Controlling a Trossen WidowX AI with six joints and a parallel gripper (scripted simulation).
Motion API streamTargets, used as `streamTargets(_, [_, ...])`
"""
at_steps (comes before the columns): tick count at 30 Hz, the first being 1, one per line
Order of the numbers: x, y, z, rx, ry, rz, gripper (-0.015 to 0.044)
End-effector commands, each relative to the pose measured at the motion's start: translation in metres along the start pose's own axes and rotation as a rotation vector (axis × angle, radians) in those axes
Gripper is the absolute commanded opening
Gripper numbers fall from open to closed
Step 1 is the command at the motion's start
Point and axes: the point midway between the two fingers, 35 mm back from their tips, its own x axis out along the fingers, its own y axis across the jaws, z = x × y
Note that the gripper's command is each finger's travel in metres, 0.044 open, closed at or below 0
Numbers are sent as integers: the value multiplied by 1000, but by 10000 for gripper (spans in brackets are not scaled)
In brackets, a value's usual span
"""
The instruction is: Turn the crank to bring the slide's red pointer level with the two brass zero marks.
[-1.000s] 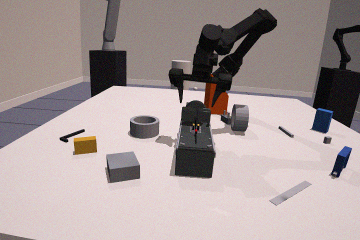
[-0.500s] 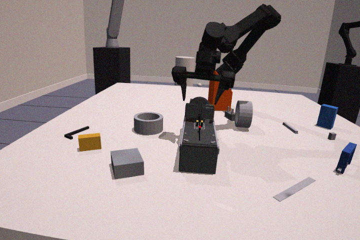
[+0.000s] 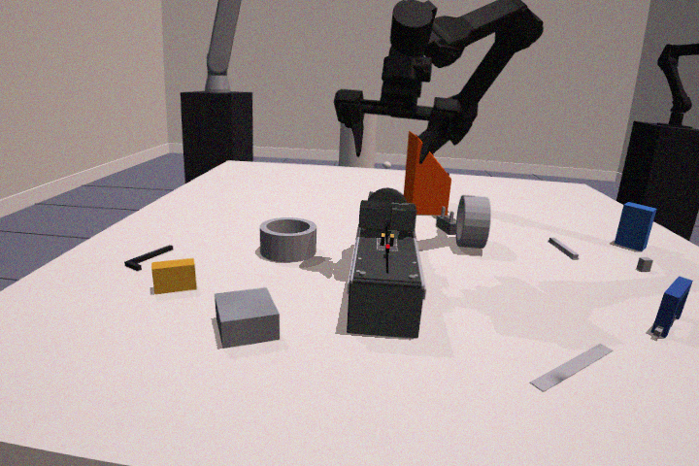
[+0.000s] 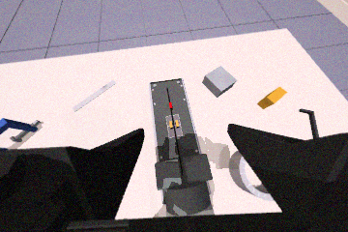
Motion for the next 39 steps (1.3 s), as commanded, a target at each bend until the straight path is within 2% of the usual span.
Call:
streamTargets(1, [-13,2,-4,-11,-2,14,440])
streamTargets(25, [-84,13,-98,-74,-94,95,440])
streamTargets(31, [-83,14,-103,-76,-97,97,440])
streamTargets(39, [-58,12,-120,-77,-94,95,440])
